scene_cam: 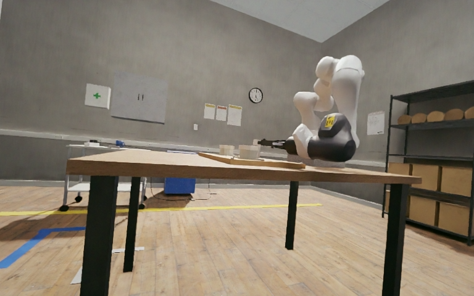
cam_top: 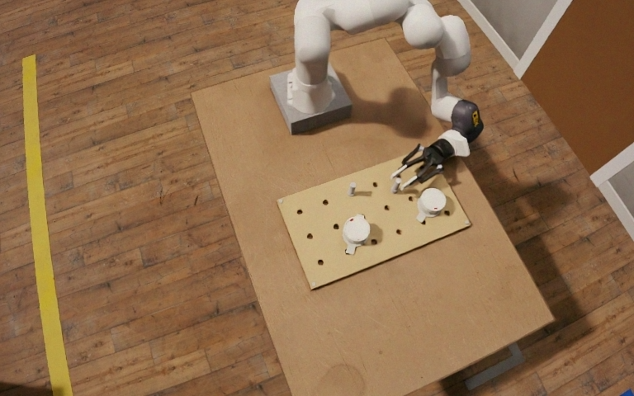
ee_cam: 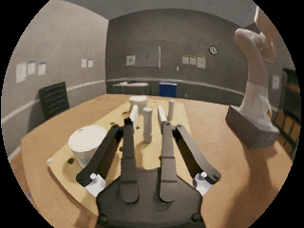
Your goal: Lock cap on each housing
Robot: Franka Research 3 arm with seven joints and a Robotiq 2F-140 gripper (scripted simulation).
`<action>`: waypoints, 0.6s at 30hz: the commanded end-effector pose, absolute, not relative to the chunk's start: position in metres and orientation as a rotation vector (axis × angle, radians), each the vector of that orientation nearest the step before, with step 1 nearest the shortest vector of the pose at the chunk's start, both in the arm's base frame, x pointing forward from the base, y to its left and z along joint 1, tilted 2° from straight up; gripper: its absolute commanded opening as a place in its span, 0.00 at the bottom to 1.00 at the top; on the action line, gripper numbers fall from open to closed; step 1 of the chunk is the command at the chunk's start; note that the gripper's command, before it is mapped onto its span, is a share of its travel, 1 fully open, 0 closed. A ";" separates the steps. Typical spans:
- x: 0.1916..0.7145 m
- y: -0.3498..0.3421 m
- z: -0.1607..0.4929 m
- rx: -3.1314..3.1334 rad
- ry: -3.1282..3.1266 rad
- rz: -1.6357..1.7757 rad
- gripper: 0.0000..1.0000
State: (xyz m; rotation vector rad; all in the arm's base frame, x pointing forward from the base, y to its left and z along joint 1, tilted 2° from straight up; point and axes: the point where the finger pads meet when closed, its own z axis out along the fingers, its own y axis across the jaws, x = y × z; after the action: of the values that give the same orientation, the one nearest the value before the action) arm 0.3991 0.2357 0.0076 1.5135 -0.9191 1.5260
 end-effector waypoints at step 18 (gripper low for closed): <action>0.394 0.247 0.007 1.509 -0.925 1.528 0.36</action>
State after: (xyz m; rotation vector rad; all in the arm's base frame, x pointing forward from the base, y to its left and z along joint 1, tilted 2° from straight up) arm 0.3977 0.2448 0.0071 1.5141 -0.9306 1.5314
